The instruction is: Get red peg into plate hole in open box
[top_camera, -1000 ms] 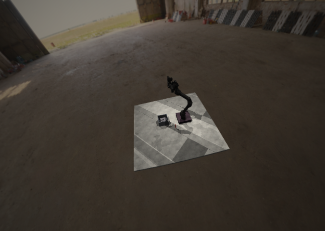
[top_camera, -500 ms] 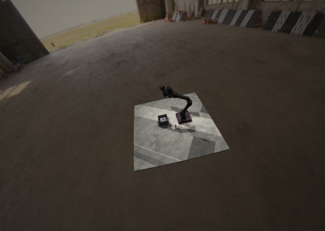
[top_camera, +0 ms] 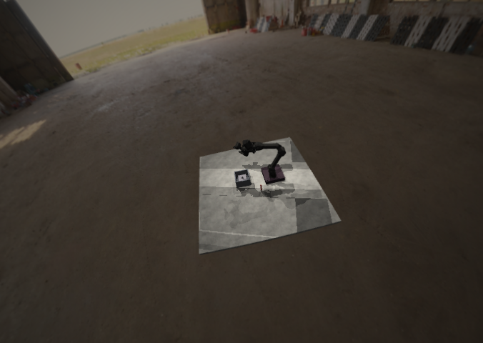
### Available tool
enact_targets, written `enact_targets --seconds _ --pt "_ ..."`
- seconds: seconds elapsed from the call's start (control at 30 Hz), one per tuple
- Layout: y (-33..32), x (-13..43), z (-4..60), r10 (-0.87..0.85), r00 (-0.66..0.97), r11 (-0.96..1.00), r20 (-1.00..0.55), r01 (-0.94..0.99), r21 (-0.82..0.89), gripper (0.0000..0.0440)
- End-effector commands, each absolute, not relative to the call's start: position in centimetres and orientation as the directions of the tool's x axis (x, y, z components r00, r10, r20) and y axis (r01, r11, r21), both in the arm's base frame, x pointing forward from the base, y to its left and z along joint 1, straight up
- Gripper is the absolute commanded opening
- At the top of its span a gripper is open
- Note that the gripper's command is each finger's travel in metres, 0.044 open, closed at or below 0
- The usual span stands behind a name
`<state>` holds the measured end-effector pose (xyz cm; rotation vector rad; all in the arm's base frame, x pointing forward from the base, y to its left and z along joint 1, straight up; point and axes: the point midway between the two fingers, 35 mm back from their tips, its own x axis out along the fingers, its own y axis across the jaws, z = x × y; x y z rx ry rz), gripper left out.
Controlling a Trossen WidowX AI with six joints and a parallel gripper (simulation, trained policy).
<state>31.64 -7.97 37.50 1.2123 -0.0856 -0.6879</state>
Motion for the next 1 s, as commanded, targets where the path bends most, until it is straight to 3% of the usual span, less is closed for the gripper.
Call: enact_targets --seconds 0.0,0.43,0.97 --pt "-5.9 31.7 34.9 -0.464 0.802 0.182 -0.376 0.502 0.845 0.0440" --pt "1.5 28.9 25.0 -0.238 0.679 0.248 -0.694 0.734 0.633 0.0440" --pt "7.9 20.6 15.2 -0.106 0.288 0.356 -0.952 0.905 0.234 0.0440"
